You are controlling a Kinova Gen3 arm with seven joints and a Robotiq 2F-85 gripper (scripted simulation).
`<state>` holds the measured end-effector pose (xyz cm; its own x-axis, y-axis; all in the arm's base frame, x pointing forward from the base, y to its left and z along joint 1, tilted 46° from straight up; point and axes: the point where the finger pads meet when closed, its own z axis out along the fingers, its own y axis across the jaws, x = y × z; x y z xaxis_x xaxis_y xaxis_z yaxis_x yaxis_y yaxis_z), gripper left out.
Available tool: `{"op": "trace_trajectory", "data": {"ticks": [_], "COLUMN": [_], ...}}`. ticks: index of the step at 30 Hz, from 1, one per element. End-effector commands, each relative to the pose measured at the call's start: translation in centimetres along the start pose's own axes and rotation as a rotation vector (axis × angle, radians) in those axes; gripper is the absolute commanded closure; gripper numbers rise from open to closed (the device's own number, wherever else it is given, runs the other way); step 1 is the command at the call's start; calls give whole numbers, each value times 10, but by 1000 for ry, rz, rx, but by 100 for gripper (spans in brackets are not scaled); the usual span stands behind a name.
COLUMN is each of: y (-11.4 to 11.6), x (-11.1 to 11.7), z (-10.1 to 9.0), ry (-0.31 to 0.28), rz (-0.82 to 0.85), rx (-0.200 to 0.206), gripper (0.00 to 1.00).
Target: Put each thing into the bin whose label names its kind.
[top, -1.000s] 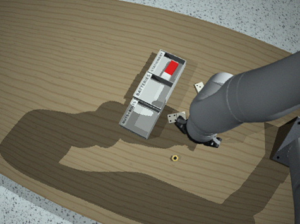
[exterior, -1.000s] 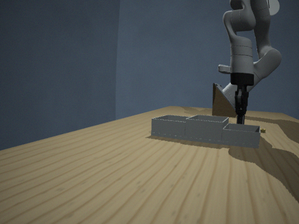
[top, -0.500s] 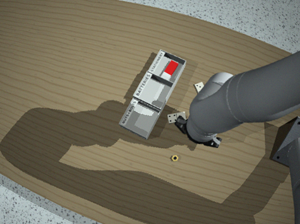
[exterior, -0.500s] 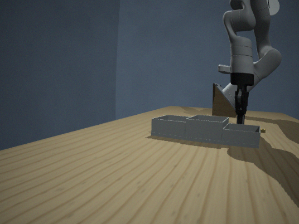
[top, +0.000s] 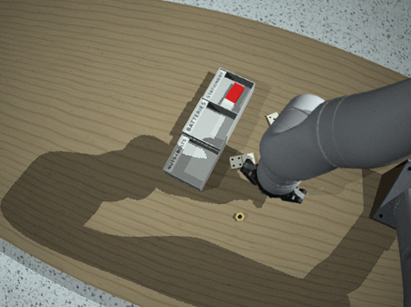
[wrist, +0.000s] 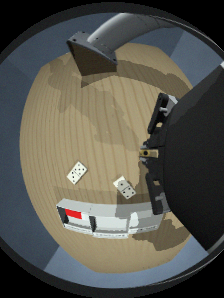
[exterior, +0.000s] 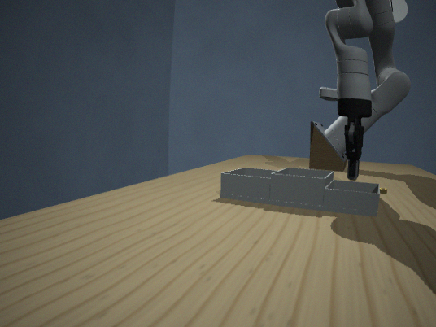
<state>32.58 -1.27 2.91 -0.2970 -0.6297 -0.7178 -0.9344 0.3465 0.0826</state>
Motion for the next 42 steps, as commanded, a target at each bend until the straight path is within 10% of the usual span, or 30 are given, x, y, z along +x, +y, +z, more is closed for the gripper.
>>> {"op": "trace_trajectory", "data": {"ticks": [1,12,42], "y": [-5,-4,-22], "x": [4,3,0], "z": [-14,-44,-51], "ry": [8,8,8], "rz": [5,5,5], "rx": [19,19,19], "gripper": [89,89,89]}}
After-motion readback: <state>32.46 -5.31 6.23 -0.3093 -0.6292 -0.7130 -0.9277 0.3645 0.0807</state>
